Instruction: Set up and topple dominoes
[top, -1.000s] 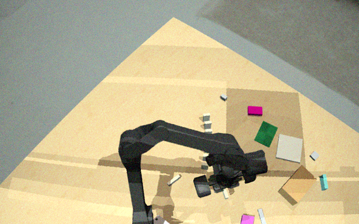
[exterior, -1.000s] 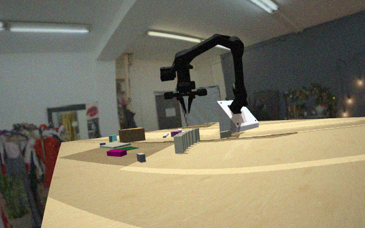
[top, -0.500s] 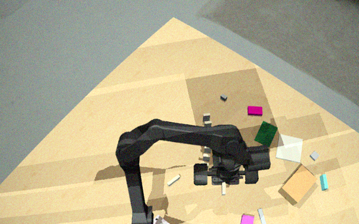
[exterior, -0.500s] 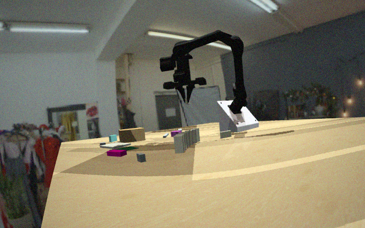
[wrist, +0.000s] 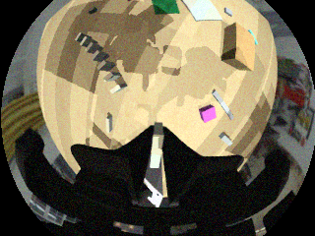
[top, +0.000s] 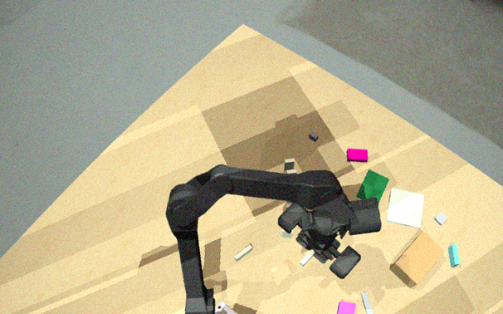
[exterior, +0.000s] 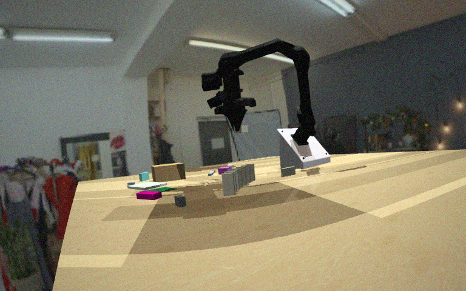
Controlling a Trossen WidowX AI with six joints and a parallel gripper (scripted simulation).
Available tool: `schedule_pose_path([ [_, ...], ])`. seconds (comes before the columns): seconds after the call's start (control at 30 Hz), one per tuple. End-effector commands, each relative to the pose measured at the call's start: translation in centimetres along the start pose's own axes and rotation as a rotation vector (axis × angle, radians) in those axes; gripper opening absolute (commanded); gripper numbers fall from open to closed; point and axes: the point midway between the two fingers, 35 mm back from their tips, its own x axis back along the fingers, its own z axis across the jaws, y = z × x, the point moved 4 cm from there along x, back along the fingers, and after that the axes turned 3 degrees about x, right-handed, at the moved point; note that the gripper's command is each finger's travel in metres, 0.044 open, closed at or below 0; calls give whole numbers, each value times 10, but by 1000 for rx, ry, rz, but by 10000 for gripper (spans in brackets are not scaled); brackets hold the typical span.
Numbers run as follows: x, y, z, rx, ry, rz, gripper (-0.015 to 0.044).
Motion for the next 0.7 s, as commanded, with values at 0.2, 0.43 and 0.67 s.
schedule_pose_path([
  [0.2,3,10,3,-464,4,-7,30],
  [0.43,3,10,3,-464,4,-7,30],
  [0.67,-12,9,-3,-449,-83,-29,30],
])
